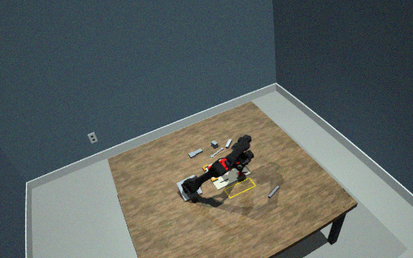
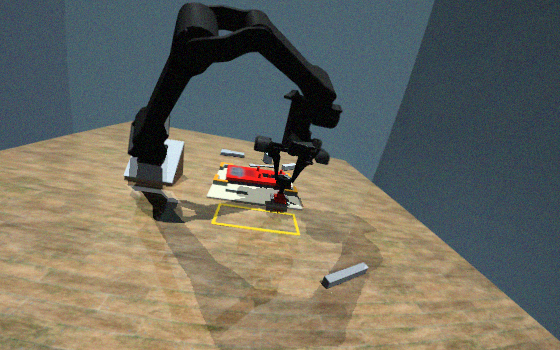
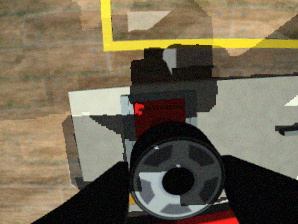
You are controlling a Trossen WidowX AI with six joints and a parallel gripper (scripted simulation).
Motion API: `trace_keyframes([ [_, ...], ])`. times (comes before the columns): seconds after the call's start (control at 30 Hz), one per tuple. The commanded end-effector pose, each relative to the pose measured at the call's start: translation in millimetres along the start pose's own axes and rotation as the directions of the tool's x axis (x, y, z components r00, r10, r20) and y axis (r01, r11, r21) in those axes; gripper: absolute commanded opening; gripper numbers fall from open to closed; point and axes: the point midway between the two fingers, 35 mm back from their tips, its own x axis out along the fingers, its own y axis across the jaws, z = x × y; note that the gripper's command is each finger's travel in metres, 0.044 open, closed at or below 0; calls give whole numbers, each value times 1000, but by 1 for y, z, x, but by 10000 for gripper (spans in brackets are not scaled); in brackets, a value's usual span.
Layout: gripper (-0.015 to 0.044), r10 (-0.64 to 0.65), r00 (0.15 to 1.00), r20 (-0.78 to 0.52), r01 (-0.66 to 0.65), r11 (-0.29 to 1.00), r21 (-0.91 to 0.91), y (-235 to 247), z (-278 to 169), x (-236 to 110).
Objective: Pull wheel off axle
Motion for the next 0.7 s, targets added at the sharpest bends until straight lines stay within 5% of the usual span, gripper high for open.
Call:
trace_keyframes([
  [0.0, 0, 8, 1000, -4, -8, 1000, 5, 2, 0, -4],
  [0.67, 0, 9, 1000, -3, -9, 1000, 4, 1, 0, -12],
])
